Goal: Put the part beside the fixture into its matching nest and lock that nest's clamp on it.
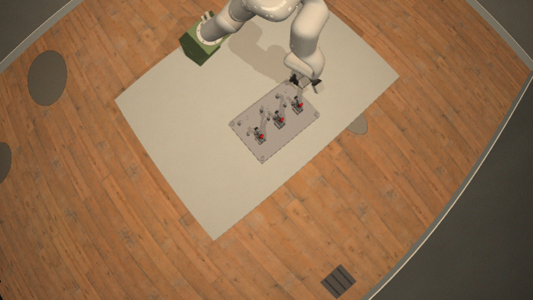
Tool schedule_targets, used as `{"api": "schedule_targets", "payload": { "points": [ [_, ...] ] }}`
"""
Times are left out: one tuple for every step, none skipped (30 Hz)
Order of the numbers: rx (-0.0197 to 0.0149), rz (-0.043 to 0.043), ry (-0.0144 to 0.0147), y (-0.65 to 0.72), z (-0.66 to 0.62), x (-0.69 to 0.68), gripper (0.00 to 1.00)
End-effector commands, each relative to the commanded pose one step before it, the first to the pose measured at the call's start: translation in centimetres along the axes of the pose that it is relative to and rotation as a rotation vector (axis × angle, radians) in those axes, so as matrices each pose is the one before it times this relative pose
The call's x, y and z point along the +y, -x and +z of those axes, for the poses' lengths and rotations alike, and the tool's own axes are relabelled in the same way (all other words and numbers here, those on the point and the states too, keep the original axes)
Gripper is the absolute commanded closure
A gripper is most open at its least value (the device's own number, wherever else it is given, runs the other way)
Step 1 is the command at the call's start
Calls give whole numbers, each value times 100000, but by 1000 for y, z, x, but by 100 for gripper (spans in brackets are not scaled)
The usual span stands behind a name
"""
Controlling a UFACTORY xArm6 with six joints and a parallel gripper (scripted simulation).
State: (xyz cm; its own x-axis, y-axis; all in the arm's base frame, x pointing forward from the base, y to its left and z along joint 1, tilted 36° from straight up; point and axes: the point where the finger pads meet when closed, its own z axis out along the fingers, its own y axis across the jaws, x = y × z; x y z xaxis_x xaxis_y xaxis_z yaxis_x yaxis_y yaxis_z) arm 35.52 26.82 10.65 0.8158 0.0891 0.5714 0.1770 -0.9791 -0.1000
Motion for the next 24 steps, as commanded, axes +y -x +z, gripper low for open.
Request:
{"api": "schedule_targets", "payload": {
  "points": [
    [912, 47, -716, -169, 101, 2154, 100],
    [2, 0, -1, -6, 31, 427, 100],
    [1, 0, -1, -6, 30, 414, 100],
    [0, 0, 0, -5, 29, 400, 100],
    [-2, 0, 1, -4, 28, 386, 100],
    [-1, 0, 0, -5, 27, 369, 100],
    [4, 0, -2, -6, 26, 349, 100],
    [-1, 0, 0, -4, 24, 335, 100],
    [-3, 0, 2, -3, 23, 320, 100],
    [4, 0, -3, -5, 22, 296, 100],
    [-4, 0, 3, -3, 20, 286, 100],
    [0, 0, 0, 0, 0, 0, 100],
    [0, 0, 0, 0, 0, 0, 100],
    [4, 0, -3, -4, 19, 261, 100],
    [-4, 0, 2, -2, 18, 251, 100],
    [4, 0, -3, -4, 17, 227, 100],
    [-6, 0, 5, -2, 15, 220, 100],
    [6, 0, -5, -4, 14, 191, 100],
    [-2, 0, 1, -2, 13, 183, 100],
    [-3, 0, 2, -2, 12, 168, 100],
    [4, 0, -4, -2, 11, 145, 100],
    [0, 0, 0, -2, 10, 135, 100],
    [-4, 0, 3, -1, 9, 124, 100],
    [1, 0, -1, -1, 8, 105, 100]
  ]
}}
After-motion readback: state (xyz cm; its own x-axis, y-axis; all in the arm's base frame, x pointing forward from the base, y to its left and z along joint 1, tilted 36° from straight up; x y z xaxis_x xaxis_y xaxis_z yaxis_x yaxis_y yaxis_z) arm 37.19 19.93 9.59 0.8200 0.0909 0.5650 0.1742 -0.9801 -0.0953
